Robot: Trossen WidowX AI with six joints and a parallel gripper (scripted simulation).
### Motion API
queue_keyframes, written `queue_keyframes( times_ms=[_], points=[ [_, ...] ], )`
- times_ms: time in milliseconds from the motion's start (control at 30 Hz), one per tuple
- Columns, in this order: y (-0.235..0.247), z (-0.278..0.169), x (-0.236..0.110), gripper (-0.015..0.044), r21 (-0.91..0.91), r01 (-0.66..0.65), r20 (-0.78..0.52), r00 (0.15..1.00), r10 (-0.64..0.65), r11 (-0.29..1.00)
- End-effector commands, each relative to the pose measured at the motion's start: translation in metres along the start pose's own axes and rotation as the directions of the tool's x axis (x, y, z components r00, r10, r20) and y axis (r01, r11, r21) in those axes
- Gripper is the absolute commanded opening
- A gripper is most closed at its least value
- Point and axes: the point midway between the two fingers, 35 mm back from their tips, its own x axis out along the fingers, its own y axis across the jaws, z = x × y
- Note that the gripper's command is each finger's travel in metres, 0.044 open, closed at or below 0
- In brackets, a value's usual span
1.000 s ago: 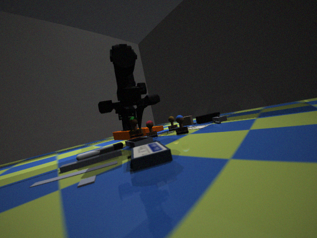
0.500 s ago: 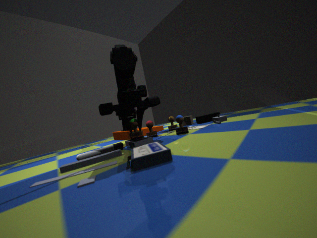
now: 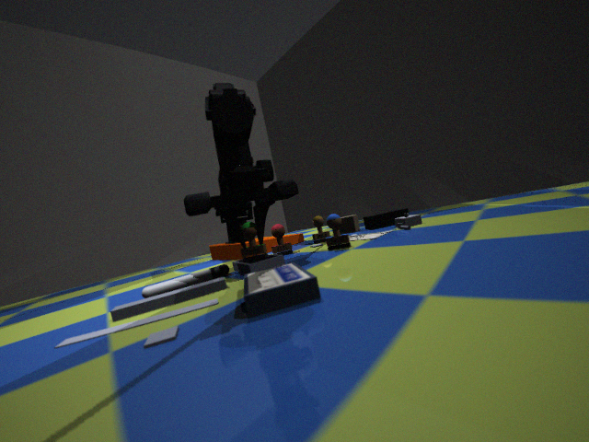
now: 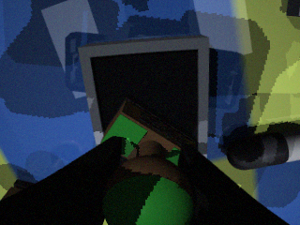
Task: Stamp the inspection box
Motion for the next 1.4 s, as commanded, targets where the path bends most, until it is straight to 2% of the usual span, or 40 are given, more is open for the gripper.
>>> queue_keyframes(
  times_ms=[0, 1367],
  points=[
    [0.0005, -0.001, 0.0019, 0.0, 0.002, -0.003, -0.003, 1.0, 0.003, 1.0],
    [0.0005, -0.001, 0.0055, 0.0, 0.002, -0.003, -0.003, 1.0, 0.003, 1.0]
  ],
)
